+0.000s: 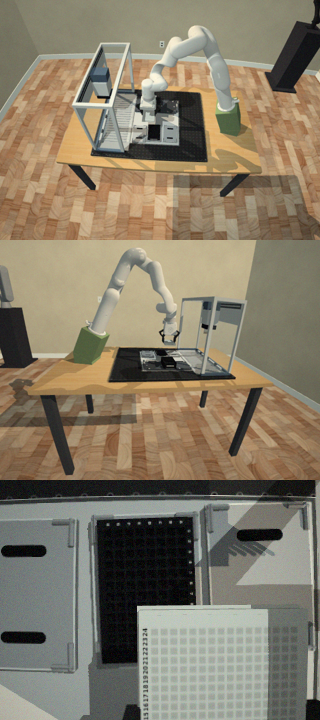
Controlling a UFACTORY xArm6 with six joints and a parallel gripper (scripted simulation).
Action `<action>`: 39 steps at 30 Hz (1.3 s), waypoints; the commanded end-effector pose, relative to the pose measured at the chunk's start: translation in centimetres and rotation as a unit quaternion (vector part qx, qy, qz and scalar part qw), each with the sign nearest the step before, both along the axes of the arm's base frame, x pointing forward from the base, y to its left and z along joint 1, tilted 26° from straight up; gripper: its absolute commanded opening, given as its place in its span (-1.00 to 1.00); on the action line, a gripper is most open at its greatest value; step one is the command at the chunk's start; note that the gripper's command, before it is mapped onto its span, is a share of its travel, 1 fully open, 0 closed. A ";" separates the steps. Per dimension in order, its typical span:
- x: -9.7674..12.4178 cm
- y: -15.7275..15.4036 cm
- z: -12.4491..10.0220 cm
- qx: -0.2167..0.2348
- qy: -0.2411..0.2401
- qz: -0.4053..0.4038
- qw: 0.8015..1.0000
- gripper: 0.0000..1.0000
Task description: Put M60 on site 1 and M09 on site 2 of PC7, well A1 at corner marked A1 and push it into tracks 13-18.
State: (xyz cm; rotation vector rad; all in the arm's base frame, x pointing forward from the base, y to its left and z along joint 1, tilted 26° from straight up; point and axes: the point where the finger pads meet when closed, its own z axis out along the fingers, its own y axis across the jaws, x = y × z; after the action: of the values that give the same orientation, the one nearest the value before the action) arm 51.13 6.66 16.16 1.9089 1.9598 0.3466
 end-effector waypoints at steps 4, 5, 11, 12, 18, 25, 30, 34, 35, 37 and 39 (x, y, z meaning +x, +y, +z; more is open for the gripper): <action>-1.4 -2.3 -0.3 0.001 -0.002 0.001 1.000 -1.00; -1.4 -2.3 -0.3 0.001 -0.002 0.001 1.000 -1.00; -3.0 -4.8 -0.9 0.001 -0.002 0.001 1.000 -1.00; -3.3 -5.2 -1.0 0.001 -0.002 0.001 1.000 -1.00; -4.9 -7.7 -1.5 0.001 -0.002 0.001 1.000 -1.00; -6.3 -9.7 -2.0 0.001 -0.002 0.001 1.000 -1.00; -7.6 -11.8 -2.5 0.001 -0.002 0.001 1.000 -1.00; -8.7 -13.5 -2.9 0.001 -0.002 0.001 1.000 -1.00; -9.0 -13.9 -2.9 0.001 -0.002 0.001 1.000 -1.00; -9.5 -14.7 -3.1 0.001 -0.002 0.001 1.000 -1.00; -9.5 -14.7 -3.1 0.001 -0.002 0.001 1.000 -1.00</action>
State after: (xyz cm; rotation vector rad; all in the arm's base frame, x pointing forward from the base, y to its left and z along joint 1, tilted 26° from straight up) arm 41.82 -7.59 12.95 1.9091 1.9499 0.3332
